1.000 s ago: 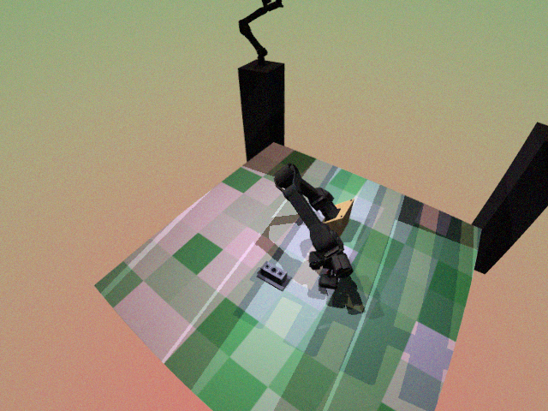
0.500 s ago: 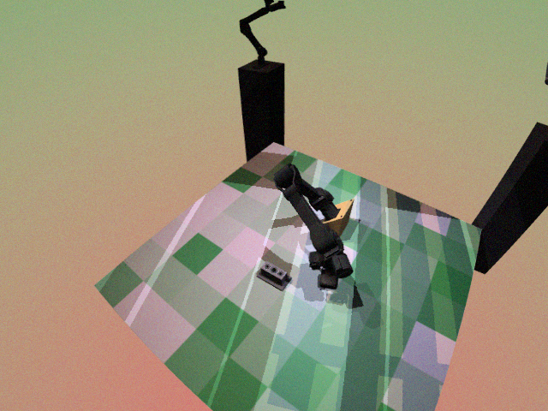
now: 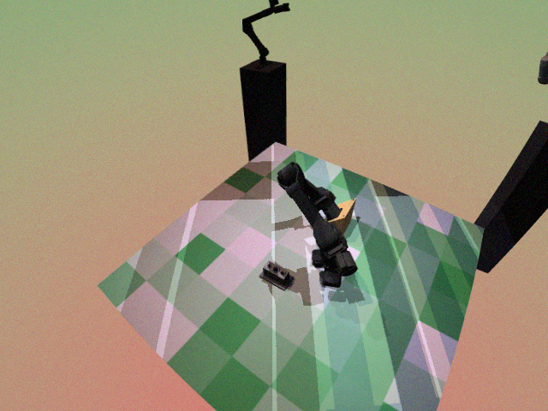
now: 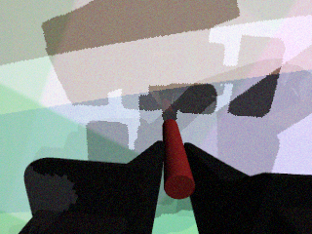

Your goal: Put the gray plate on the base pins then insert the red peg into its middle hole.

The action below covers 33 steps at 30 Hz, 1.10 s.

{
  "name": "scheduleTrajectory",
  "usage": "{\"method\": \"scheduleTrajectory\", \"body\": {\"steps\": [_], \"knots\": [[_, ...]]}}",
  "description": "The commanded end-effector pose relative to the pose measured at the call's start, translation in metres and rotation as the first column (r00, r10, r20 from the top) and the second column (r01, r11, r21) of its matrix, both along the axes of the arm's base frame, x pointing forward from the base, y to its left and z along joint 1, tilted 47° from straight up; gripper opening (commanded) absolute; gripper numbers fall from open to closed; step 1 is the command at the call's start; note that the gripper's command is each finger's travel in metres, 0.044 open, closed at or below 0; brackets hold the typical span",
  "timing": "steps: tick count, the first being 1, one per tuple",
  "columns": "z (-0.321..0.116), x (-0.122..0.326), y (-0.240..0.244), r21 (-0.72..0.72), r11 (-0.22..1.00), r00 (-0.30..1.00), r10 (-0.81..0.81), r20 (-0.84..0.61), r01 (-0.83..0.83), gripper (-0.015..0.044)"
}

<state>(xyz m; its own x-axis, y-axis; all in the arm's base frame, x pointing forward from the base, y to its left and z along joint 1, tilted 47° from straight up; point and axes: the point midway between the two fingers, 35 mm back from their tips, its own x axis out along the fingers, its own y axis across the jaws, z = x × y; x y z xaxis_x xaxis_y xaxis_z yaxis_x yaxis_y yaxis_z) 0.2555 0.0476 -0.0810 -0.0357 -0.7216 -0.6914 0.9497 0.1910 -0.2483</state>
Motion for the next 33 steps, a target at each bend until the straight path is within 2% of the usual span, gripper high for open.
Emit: {"method": "scheduleTrajectory", "body": {"steps": [1,18,33], "knots": [[0.008,0.003,0.01,0.009,1.0,1.0,-0.004,0.009,0.004,0.0],[0.043,0.008,0.05,0.011,1.0,1.0,-0.005,0.008,0.005,0.0],[0.055,0.027,0.028,0.02,1.0,1.0,0.004,0.001,-0.004,0.0]]}}
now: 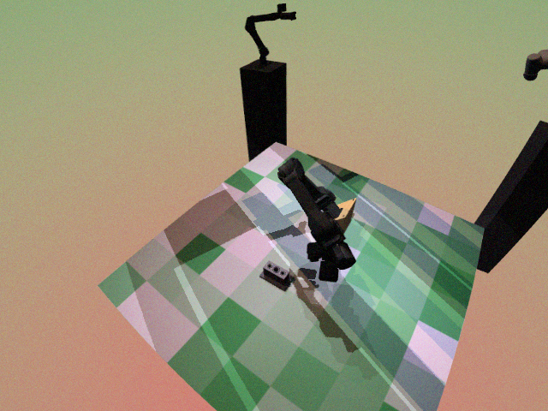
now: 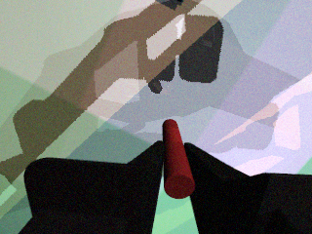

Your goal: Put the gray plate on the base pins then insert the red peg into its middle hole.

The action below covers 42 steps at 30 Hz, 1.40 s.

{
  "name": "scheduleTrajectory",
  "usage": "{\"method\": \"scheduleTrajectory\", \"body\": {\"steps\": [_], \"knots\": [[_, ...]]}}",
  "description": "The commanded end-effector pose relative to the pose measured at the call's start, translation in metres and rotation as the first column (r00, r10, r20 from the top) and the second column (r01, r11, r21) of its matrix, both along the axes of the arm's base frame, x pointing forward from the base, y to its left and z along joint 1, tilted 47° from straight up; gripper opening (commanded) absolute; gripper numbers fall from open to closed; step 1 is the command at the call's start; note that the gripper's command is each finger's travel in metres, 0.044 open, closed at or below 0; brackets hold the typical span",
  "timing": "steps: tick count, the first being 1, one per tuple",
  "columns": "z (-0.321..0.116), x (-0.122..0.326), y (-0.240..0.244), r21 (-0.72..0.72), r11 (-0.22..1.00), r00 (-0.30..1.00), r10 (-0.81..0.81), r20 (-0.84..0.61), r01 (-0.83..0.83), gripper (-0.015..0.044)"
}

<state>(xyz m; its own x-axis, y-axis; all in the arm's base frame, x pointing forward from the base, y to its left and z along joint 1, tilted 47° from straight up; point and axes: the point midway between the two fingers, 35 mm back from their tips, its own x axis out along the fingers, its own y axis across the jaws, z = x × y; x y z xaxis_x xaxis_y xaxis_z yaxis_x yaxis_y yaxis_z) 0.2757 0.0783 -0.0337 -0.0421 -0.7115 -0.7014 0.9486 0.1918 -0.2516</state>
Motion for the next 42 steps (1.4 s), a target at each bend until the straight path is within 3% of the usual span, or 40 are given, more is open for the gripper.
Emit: {"method": "scheduleTrajectory", "body": {"steps": [1,42], "knots": [[0.009,0.008,-0.004,0.007,1.0,1.0,0.006,0.008,-0.007,0.0],[0.086,0.056,-0.078,0.011,1.0,1.0,0.002,0.018,-0.003,0.0]]}}
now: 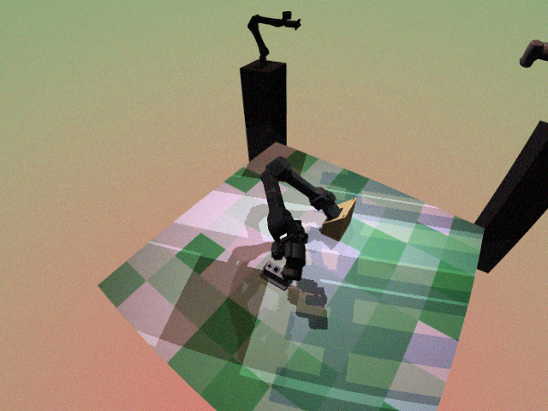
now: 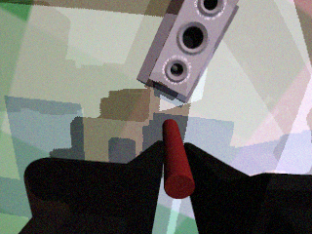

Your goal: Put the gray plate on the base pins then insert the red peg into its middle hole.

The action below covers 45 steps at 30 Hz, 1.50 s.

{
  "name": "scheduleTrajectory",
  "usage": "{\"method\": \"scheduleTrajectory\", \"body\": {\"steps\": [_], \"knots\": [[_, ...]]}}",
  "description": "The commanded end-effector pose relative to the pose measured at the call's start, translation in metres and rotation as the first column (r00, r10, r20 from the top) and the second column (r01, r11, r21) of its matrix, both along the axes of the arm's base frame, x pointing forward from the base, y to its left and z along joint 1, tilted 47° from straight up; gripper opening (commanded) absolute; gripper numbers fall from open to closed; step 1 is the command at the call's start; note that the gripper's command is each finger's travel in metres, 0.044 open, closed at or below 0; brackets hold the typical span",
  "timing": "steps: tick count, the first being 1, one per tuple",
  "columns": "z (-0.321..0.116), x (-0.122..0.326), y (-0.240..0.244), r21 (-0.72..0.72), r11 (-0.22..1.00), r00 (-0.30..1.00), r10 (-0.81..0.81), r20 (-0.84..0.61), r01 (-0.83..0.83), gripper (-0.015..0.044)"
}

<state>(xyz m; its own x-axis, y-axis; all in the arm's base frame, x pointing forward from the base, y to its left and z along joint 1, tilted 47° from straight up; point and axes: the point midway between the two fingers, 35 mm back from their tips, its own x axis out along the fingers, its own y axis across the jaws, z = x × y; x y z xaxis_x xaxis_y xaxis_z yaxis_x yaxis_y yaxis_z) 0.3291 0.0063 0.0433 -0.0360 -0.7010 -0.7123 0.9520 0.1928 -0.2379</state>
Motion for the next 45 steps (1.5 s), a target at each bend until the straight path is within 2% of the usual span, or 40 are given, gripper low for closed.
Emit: {"method": "scheduleTrajectory", "body": {"steps": [1,22,45], "knots": [[0.011,0.004,-0.008,-0.005,1.0,1.0,0.005,0.006,-0.005,0.0],[0.055,0.011,-0.054,-0.03,1.0,1.0,0.0,0.005,0.0,0.0],[0.054,0.012,-0.053,-0.031,1.0,1.0,0.0,0.005,0.0,0.0]]}}
